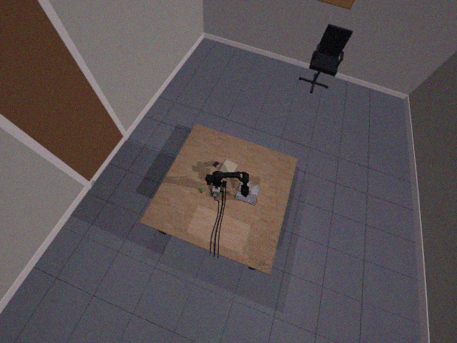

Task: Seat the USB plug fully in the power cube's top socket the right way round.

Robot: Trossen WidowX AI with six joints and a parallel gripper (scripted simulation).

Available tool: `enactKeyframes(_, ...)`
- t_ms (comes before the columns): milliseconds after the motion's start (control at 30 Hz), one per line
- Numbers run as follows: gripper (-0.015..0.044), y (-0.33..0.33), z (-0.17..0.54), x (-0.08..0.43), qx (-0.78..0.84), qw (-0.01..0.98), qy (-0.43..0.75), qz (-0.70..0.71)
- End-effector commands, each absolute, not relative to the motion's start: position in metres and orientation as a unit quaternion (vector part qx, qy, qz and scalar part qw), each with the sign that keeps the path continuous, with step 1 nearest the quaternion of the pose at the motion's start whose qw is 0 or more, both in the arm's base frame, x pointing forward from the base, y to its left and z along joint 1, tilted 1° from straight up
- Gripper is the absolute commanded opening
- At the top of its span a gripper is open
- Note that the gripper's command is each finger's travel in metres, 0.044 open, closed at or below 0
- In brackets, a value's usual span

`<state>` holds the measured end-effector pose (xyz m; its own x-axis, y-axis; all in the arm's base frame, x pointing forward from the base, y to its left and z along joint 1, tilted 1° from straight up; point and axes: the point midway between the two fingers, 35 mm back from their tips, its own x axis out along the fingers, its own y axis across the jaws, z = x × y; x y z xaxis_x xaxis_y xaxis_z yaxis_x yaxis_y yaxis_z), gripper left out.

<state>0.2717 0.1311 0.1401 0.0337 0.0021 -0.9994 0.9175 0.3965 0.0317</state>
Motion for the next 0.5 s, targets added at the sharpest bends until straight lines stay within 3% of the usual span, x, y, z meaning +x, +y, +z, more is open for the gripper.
enactKeyframes(0,0.0,0.1311,0.1404,0.2719,0.396,0.6,0.581,-0.381)
enactKeyframes(467,0.0,0.131,0.1418,0.2717,0.396,0.6,0.581,-0.381)
